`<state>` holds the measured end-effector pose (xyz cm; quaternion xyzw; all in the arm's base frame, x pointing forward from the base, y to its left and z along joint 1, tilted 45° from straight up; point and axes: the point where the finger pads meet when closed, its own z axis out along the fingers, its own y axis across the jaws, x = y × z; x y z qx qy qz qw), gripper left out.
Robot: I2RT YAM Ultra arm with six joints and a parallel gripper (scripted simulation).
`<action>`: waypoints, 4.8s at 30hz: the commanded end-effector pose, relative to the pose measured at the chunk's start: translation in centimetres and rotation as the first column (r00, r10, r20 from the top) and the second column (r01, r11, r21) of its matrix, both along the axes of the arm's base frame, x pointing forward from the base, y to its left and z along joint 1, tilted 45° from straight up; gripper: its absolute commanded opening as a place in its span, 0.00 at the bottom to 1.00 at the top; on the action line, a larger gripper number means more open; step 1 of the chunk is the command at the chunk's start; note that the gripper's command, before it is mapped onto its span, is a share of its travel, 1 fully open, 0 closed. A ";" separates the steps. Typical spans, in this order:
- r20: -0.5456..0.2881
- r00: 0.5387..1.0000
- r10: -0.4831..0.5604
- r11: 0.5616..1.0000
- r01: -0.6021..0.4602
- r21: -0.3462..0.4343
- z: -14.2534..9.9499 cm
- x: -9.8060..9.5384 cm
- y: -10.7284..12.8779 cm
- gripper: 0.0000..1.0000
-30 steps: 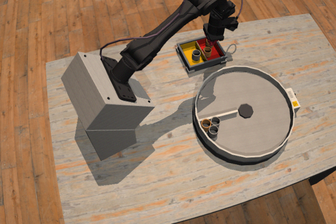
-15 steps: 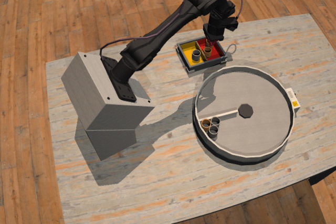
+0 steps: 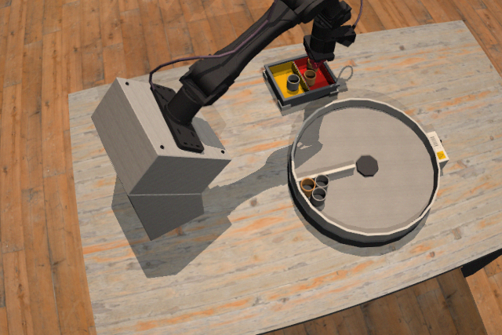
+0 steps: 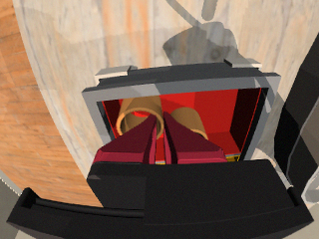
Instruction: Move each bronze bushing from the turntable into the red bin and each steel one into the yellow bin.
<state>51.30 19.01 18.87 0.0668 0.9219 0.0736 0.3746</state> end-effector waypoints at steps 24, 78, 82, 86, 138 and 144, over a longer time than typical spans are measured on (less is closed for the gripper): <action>0.051 0.999 0.007 1.000 -0.008 0.024 3.0 0.1 0.0 0.00; 0.037 0.999 0.009 1.000 -0.009 0.018 2.2 0.3 0.5 0.00; 0.037 0.999 0.009 1.000 -0.009 0.018 2.2 0.3 0.5 0.00; 0.037 0.999 0.009 1.000 -0.009 0.018 2.2 0.3 0.5 0.00; 0.011 1.000 0.009 1.000 -0.009 0.006 0.0 0.3 0.3 0.00; 0.048 0.999 0.008 1.000 -0.009 0.022 1.7 0.8 0.5 0.00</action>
